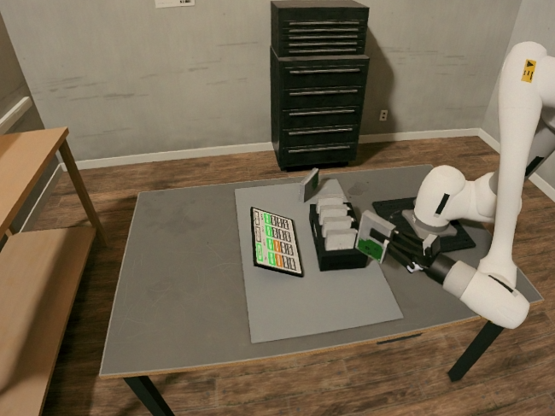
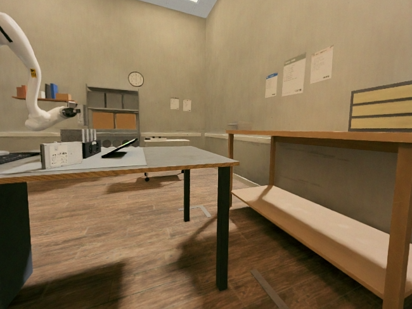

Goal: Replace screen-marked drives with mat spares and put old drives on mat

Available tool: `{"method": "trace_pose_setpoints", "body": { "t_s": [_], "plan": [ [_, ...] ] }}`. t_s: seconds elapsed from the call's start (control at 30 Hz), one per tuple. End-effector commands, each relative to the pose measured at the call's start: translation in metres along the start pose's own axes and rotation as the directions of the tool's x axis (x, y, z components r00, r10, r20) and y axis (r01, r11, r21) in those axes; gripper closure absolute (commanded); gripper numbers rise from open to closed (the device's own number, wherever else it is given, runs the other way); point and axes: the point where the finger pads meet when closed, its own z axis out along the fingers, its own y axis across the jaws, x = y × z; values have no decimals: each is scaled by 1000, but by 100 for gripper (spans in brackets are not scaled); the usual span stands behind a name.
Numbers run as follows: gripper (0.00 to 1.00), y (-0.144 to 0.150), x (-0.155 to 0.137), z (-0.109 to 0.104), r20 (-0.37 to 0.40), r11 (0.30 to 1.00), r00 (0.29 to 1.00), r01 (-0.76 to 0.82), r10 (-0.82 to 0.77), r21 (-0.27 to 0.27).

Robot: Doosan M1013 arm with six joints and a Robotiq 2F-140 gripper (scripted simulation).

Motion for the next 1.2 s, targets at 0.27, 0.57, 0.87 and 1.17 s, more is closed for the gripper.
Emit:
{"method": "trace_pose_setpoints", "body": {
  "t_s": [0.27, 0.57, 0.87, 1.17],
  "plan": [
    [90, 1, 0, -1, 0, 1000, 1000, -1, 1, 0],
    [90, 3, 0, -3, 0, 1000, 1000, -1, 1, 0],
    [90, 5, 0, -6, 0, 1000, 1000, -1, 1, 0],
    [90, 8, 0, -10, 0, 1000, 1000, -1, 1, 0]
  ]
}}
